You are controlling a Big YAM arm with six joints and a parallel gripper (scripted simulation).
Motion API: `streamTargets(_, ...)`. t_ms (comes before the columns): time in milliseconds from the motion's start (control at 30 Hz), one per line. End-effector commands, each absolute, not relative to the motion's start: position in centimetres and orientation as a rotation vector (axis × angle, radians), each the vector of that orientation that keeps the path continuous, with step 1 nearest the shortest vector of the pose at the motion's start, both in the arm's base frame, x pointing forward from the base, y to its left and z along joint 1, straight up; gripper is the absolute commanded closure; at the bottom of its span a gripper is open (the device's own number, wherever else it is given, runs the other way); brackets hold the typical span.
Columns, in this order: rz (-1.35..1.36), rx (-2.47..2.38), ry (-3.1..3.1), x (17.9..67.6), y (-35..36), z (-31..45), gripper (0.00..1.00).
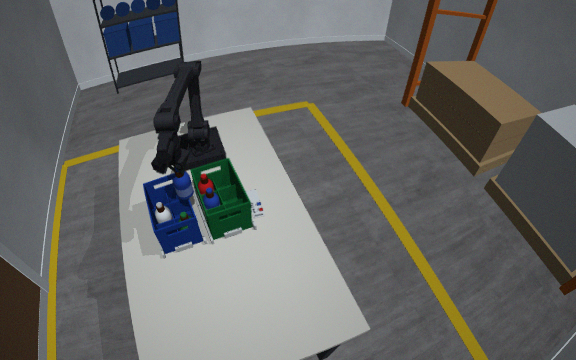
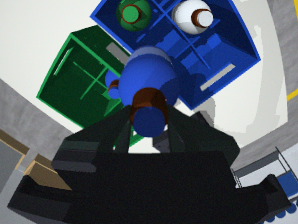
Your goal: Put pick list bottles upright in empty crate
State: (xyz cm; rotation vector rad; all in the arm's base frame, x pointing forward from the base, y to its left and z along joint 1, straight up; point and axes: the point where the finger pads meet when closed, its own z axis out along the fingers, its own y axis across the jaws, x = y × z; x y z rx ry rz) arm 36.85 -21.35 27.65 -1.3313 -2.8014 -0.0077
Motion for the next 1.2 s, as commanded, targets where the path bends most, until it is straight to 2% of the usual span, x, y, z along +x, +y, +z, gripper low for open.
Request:
streamTargets(0, 0.006, -1.385, -2.881, 39.1, -21.5, 31.7, 1.00)
streamTargets(1167, -0.006, -1.387, -2.884, 43.7, -17.0, 31.6, 1.00)
